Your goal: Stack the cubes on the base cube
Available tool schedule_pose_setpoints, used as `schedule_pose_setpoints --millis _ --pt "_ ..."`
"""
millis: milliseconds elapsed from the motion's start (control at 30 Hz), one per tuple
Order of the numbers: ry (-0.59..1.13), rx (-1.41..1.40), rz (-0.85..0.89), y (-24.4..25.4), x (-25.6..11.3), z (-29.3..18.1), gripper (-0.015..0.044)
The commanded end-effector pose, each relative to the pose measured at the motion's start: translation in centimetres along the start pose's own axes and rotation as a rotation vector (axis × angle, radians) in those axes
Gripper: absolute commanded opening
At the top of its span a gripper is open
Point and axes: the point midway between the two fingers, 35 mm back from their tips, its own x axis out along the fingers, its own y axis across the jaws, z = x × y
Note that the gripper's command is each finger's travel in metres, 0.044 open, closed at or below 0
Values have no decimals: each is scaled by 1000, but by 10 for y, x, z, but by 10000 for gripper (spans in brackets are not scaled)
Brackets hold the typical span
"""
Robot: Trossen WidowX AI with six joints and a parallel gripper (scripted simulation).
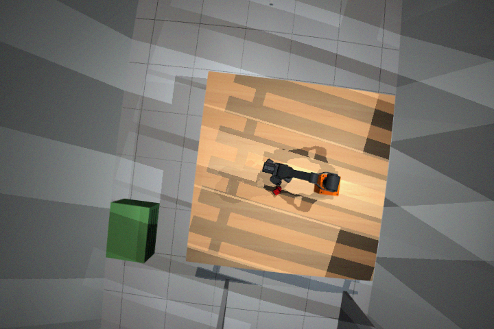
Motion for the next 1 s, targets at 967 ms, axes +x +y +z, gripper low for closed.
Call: schedule_pose_setpoints --millis 967 --pt "-3 25 -19 5 -86 6 105"
